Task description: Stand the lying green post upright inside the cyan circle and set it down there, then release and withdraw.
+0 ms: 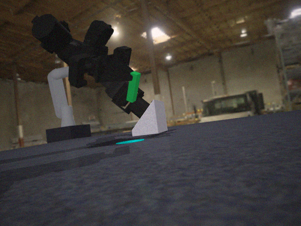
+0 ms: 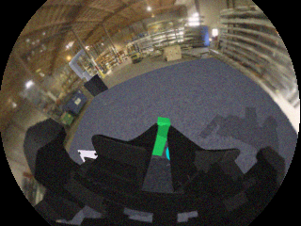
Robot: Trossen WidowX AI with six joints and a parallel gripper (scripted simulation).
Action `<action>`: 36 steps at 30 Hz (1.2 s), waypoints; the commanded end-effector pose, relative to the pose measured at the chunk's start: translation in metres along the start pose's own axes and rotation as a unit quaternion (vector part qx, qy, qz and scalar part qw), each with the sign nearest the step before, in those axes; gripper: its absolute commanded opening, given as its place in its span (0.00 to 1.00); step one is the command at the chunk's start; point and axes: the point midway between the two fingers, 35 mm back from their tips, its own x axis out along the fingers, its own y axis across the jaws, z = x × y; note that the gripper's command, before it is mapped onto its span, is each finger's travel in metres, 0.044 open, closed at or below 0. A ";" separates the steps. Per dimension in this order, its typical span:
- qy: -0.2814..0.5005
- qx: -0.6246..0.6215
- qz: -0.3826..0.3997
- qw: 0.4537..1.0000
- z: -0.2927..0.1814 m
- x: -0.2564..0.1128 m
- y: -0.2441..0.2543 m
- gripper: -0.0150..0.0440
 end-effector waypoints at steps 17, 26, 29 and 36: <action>-0.072 -0.025 -0.013 0.997 0.000 -0.004 0.000 0.29; -0.103 -0.038 -0.024 0.994 0.001 -0.007 -0.001 0.29; -0.113 -0.042 -0.028 0.992 0.001 -0.008 -0.001 0.29; -0.137 -0.053 -0.038 0.988 0.001 -0.011 -0.002 0.29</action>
